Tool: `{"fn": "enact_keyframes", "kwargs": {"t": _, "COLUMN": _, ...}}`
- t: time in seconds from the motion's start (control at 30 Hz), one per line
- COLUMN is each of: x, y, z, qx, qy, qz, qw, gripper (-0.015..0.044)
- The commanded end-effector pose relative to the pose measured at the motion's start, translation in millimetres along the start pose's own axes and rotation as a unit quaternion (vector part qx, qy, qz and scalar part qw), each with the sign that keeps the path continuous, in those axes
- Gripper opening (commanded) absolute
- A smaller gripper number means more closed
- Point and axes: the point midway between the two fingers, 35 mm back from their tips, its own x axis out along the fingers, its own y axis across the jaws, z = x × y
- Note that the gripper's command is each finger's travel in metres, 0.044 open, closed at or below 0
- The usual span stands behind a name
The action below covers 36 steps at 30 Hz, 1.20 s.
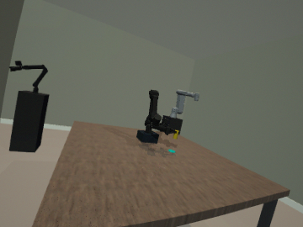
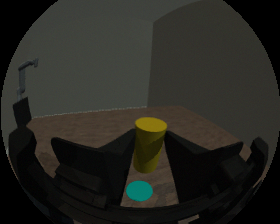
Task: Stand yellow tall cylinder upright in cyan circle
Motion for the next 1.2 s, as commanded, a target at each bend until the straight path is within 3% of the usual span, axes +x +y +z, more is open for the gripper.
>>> {"fn": "enact_keyframes", "kwargs": {"t": 0.0, "x": 0, "y": 1, "z": 1, "qx": -0.003, "qy": -0.003, "qz": 0.003, "qw": 1.0, "gripper": 0.0105}}
{"fn": "enact_keyframes", "kwargs": {"t": 1.17, "x": 6, "y": -5, "z": -56, "qx": -0.002, "qy": -0.002, "qz": 0.003, "qw": 1.0, "gripper": 0.0105}}
